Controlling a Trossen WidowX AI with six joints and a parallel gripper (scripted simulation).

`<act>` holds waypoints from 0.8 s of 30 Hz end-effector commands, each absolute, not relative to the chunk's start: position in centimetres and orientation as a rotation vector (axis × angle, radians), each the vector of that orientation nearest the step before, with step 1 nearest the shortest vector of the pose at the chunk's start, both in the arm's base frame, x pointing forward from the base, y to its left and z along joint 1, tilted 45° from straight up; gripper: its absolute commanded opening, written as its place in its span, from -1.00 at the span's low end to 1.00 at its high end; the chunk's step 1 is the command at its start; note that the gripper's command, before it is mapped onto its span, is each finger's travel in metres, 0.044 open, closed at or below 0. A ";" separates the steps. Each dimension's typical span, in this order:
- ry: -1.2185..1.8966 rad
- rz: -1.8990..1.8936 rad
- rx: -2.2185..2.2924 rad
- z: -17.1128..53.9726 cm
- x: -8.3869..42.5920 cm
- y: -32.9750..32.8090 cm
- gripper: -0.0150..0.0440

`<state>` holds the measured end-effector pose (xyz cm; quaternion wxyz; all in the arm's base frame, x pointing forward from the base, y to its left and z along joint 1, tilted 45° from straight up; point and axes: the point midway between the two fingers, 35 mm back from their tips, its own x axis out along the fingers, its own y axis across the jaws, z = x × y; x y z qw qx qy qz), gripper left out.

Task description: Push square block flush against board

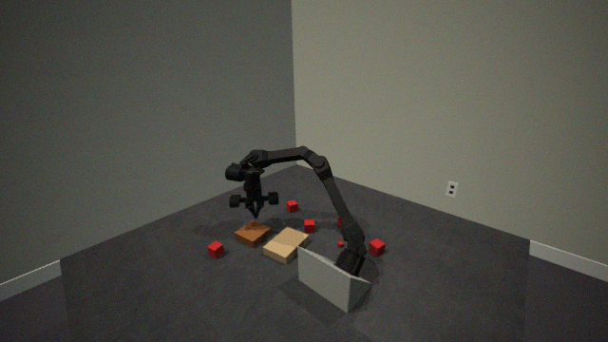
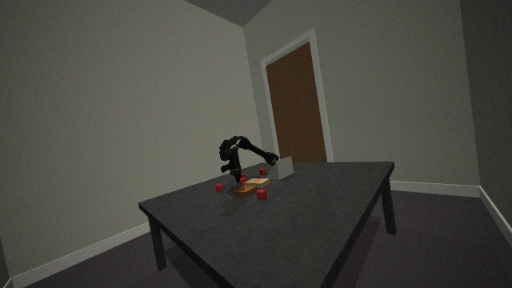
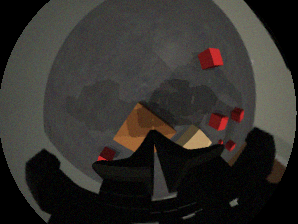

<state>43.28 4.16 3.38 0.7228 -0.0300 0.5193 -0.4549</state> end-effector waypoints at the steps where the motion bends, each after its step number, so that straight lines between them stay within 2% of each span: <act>1: 1.083 -1.082 0.029 3.7 43.2 3.3 -0.49; 16: 0.773 -1.344 0.435 5.8 43.1 1.0 -0.49; 20: 0.773 -1.344 0.435 5.8 43.1 1.0 -0.49; 24: 0.736 -1.368 0.477 3.5 43.4 -1.7 -0.49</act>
